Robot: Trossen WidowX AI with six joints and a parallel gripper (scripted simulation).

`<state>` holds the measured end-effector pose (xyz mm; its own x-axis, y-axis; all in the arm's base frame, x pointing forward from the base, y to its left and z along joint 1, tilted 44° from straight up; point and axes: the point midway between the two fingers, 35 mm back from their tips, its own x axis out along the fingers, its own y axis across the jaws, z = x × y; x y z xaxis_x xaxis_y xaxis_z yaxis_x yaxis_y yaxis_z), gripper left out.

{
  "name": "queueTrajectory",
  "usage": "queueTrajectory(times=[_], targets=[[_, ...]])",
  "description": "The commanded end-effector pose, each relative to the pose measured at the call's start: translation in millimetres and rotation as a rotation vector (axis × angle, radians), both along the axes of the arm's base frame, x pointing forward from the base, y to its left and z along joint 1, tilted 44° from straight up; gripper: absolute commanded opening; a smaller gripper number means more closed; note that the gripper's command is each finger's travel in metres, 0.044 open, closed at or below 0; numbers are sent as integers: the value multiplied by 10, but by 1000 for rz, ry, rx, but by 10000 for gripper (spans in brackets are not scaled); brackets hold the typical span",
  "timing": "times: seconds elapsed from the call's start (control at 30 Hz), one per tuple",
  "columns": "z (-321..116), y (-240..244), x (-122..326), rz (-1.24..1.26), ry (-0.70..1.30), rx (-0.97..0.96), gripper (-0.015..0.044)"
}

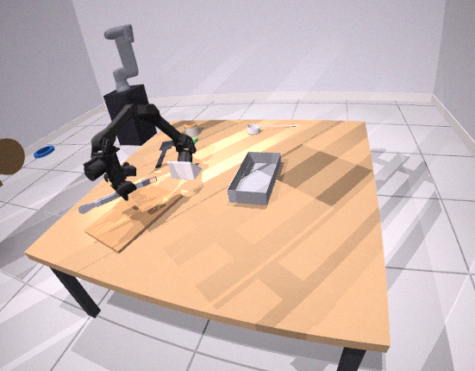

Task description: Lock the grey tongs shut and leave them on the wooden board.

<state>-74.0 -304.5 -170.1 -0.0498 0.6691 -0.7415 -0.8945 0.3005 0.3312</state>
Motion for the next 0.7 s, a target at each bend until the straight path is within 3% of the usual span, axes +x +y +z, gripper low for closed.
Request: queueTrajectory(times=[0.0,0.67], targets=[[-41,53,3,-1,-6,0,-150],[-244,303,1,-11,-9,0,-150]])
